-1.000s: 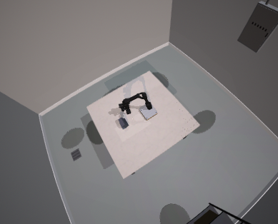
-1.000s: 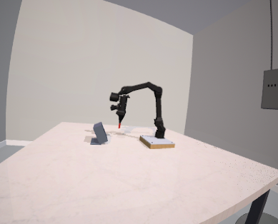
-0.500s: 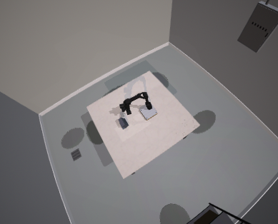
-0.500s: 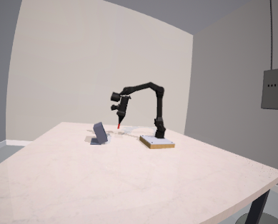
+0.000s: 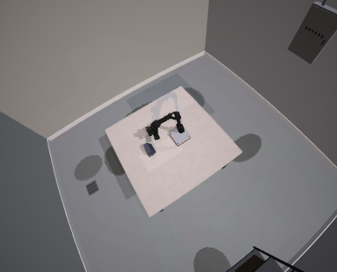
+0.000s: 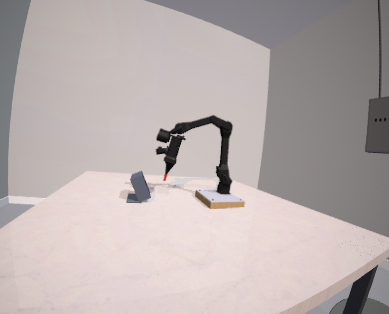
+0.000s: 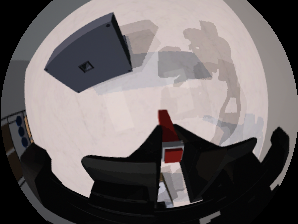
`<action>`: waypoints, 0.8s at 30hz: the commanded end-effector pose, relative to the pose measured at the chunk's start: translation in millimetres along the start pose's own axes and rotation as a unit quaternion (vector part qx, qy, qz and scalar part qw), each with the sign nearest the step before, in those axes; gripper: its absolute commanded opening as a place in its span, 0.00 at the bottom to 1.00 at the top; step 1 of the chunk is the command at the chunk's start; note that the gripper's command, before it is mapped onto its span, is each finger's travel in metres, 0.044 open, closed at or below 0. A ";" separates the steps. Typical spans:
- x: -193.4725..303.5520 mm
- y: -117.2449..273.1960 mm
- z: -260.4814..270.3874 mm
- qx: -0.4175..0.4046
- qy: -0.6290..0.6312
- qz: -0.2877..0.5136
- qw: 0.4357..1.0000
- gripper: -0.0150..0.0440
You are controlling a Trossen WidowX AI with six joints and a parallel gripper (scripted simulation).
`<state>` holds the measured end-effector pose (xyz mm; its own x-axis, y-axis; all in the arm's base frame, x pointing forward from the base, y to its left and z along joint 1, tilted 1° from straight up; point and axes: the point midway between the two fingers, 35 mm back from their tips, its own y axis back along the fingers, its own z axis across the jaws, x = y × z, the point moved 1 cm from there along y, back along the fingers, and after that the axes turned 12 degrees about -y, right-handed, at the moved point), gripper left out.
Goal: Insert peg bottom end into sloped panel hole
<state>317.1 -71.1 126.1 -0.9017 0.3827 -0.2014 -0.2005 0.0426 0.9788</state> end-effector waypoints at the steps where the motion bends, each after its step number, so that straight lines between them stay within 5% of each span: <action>1: 1.7 -1.6 1.2 0.001 0.000 -0.008 1.000 0.25; 24: 5.3 -4.0 11.6 -0.010 0.013 -0.061 0.998 0.25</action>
<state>318.6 -59.7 123.2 -0.8839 0.3511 -0.3090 -0.3070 0.0628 0.9496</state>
